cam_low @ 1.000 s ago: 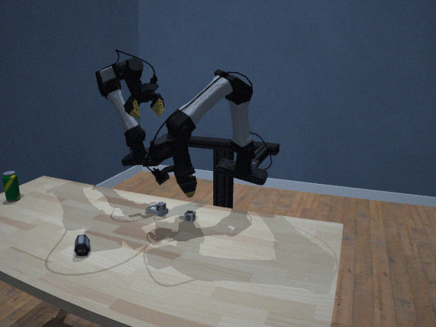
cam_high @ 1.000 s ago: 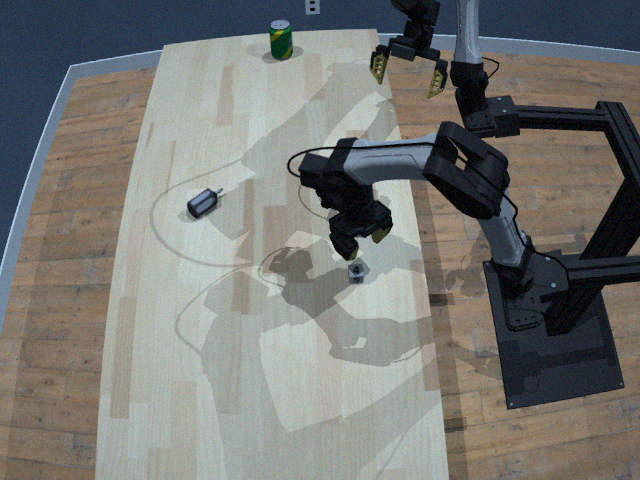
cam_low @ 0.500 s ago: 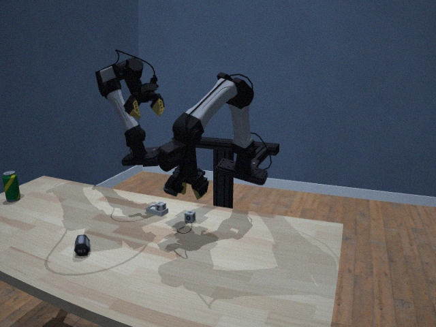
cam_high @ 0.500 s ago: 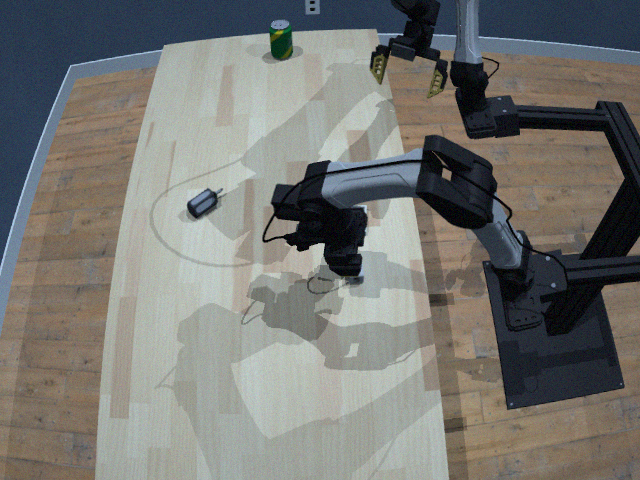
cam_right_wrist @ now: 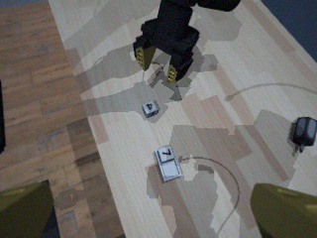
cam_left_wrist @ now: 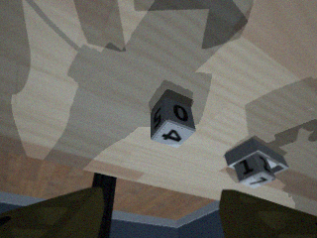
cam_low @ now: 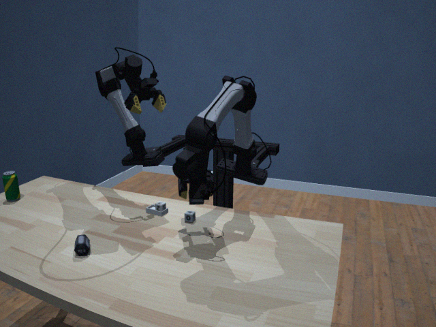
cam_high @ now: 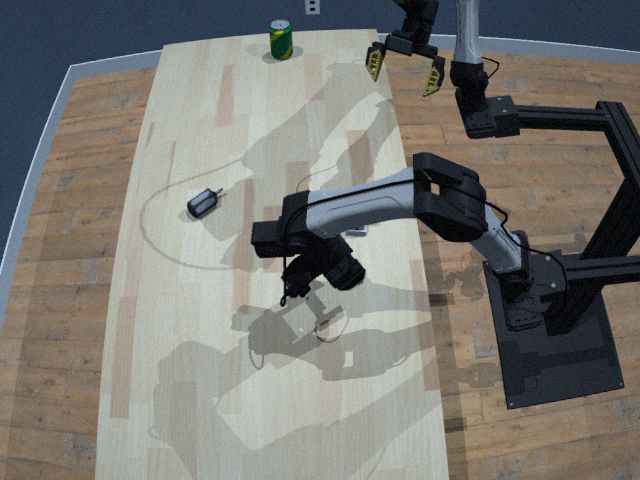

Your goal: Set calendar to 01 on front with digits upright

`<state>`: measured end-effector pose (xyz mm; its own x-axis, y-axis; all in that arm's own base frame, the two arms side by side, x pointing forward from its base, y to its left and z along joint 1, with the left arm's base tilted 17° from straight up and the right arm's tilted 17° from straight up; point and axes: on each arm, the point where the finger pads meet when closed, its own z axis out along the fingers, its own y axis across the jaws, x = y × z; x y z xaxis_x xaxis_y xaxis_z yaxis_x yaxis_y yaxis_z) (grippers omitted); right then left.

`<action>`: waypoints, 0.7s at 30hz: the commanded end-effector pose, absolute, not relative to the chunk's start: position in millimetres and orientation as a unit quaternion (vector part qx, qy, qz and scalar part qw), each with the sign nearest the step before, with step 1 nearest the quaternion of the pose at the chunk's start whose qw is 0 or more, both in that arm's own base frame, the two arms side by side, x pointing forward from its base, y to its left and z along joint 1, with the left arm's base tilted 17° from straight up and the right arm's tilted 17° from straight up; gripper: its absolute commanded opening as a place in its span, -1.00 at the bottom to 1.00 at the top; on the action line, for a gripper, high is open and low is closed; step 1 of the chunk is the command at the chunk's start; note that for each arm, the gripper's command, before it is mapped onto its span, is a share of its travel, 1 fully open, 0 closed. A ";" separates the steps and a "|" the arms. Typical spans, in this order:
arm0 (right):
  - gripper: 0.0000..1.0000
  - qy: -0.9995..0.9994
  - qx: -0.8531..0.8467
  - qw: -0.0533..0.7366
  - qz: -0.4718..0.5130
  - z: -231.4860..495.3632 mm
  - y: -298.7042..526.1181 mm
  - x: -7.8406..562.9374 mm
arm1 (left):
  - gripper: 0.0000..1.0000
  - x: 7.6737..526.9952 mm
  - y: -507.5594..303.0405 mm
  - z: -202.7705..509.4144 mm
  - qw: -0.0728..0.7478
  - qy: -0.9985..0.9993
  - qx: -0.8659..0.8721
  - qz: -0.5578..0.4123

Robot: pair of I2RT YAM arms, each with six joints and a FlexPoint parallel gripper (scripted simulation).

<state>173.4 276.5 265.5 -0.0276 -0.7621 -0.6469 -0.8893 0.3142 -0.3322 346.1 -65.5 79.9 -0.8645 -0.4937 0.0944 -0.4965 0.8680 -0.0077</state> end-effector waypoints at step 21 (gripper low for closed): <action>1.00 0.717 -0.581 0.377 0.078 262.6 295.8 191.6 | 0.10 358.5 -77.5 62.8 -0.057 -0.969 -0.237 -0.045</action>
<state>189.2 290.7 248.1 -0.0561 -0.7881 -0.6129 -0.8916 0.3159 -0.3245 348.0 -74.3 50.2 -0.9733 0.2297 0.0042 0.2295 0.9713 0.0623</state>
